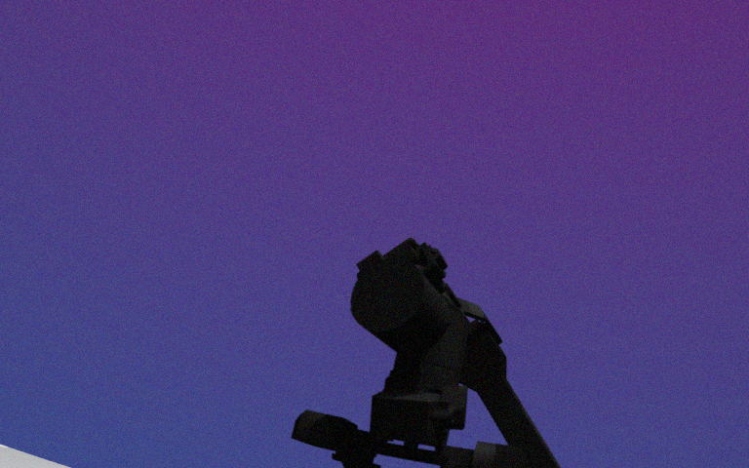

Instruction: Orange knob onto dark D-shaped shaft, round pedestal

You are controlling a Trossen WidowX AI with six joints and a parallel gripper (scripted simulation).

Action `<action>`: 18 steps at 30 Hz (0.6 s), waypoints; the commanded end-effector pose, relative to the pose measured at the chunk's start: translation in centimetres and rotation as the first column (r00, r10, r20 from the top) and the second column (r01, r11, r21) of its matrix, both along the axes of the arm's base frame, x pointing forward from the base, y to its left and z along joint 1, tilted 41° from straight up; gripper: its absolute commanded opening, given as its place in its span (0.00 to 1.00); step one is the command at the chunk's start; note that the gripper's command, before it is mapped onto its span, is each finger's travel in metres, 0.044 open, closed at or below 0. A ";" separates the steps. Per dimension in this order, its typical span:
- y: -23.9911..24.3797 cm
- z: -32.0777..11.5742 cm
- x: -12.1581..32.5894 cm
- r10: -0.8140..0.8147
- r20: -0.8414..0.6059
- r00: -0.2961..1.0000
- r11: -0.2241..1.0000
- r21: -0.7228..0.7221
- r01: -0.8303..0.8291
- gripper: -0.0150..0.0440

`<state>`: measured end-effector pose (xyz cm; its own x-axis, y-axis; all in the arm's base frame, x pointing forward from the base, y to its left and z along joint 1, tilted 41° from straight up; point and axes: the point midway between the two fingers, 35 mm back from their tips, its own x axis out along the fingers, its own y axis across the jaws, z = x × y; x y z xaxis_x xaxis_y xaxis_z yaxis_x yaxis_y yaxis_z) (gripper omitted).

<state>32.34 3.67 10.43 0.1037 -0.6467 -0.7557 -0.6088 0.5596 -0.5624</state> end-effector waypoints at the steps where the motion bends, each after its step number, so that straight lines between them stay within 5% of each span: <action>1: 0.0 0.2 0.0 0.006 -0.002 1.000 1.000 0.000 -0.006 0.25; 18: 0.2 0.2 0.0 0.046 -0.036 0.998 0.999 -0.005 -0.046 0.25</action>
<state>32.30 3.69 10.52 0.1033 -0.6469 -0.7555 -0.6218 0.5509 -0.5567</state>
